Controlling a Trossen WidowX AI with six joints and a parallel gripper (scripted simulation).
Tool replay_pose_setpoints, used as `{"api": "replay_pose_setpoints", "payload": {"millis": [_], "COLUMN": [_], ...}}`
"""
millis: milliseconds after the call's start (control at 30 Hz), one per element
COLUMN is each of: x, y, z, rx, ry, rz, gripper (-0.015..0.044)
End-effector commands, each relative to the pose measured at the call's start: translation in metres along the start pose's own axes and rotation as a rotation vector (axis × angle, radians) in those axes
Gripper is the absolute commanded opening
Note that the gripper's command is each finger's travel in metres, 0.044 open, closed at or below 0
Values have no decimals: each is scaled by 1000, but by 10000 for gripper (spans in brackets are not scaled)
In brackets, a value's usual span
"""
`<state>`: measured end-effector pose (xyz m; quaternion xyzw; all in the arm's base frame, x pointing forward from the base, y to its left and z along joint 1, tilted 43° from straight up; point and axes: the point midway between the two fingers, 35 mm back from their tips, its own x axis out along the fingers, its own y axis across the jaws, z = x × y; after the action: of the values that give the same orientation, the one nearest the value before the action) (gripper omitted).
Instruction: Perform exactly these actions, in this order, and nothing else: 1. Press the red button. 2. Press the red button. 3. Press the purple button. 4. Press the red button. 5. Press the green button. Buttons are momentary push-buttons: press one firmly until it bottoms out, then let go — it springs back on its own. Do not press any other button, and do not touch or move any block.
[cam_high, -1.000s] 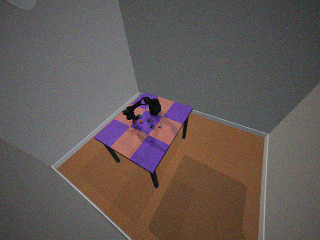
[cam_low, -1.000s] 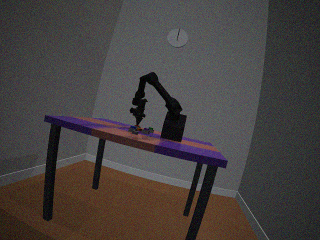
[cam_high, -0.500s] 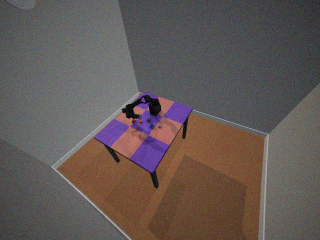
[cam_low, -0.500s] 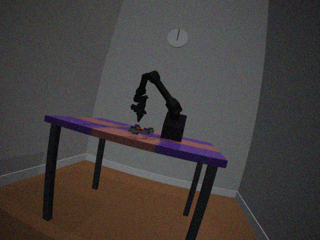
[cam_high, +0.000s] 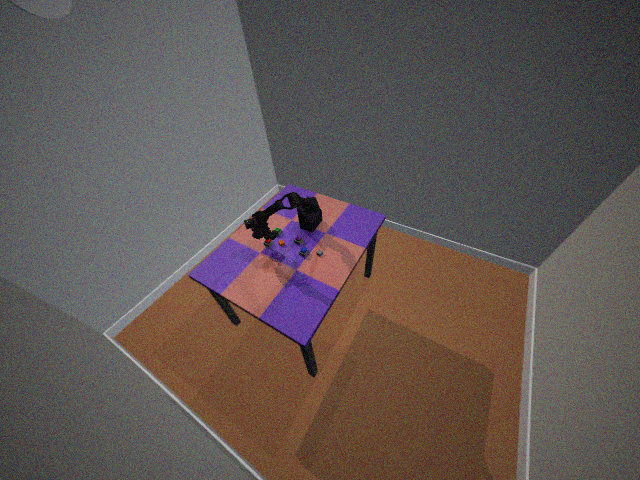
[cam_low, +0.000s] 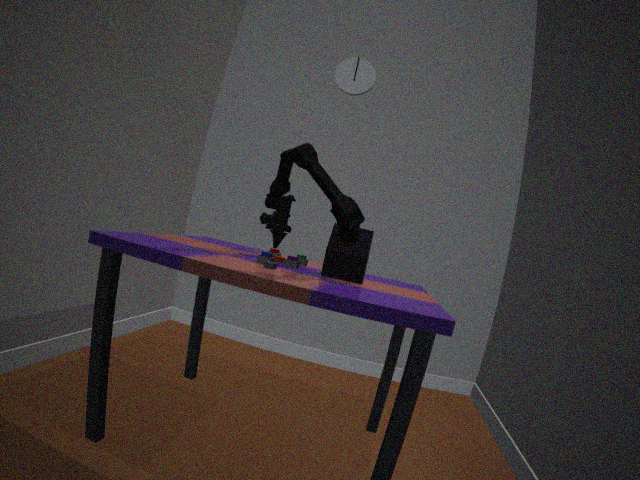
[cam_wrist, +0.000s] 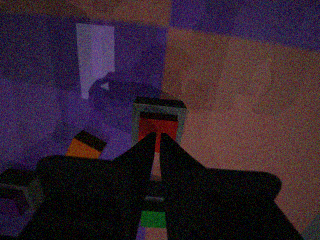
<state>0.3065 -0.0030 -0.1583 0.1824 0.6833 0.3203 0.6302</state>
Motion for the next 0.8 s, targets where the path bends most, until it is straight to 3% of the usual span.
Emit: {"api": "replay_pose_setpoints", "payload": {"millis": [0, 767], "x": [8, 12], "y": [1, 1], "z": [-2, -2], "rx": [7, 7], "ry": [1, 1], "rz": [6, 6], "gripper": [20, 20]}}
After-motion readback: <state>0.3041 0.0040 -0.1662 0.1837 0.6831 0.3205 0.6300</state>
